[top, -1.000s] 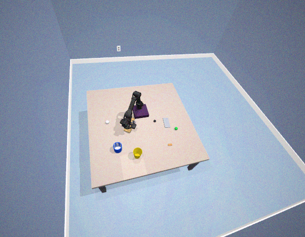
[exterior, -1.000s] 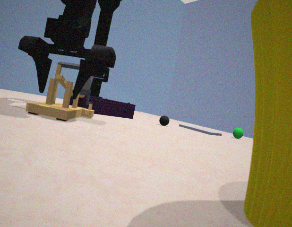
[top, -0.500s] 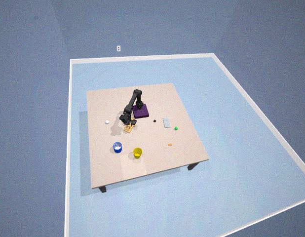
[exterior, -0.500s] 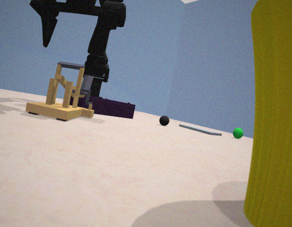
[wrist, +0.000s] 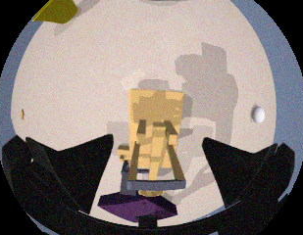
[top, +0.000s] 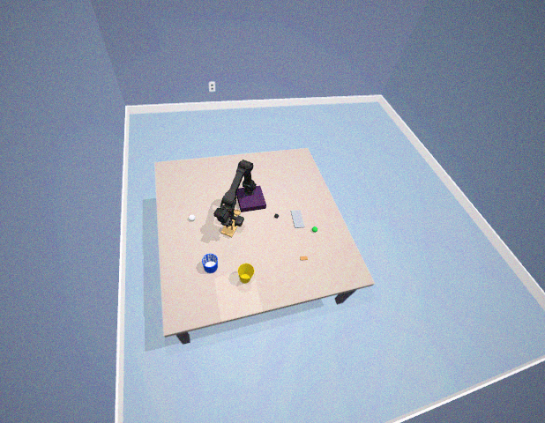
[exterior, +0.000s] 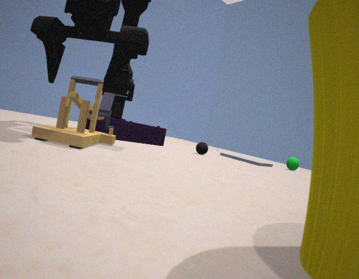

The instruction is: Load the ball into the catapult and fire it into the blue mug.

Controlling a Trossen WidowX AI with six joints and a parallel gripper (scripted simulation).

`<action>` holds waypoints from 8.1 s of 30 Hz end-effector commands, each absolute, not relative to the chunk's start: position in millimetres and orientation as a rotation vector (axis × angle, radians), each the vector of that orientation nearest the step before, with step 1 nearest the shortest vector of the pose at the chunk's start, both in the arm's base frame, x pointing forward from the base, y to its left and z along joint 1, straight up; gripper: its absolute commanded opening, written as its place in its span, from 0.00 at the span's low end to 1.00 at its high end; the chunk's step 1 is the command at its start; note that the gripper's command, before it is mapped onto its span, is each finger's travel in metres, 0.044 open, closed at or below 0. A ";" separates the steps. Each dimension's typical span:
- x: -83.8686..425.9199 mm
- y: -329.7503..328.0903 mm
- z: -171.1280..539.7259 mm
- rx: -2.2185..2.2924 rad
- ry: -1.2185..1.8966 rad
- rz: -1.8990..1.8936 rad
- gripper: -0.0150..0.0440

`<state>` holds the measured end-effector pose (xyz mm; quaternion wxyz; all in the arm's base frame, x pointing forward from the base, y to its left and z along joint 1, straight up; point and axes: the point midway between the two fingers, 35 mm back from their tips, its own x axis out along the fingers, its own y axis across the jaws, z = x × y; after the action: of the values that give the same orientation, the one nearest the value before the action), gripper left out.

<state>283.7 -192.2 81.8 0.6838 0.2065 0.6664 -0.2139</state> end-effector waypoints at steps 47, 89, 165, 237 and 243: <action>285.7 -193.5 29.7 0.461 1.488 -0.481 0.51; 286.2 -192.7 39.2 0.459 1.491 -0.471 0.25; 283.9 -192.1 50.8 0.462 1.492 -0.471 1.00; 285.7 -192.5 40.8 0.459 1.491 -0.471 0.25; 285.6 -192.2 31.2 0.459 1.492 -0.470 0.25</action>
<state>285.0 -192.8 36.4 0.6843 0.2064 0.6661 -0.2133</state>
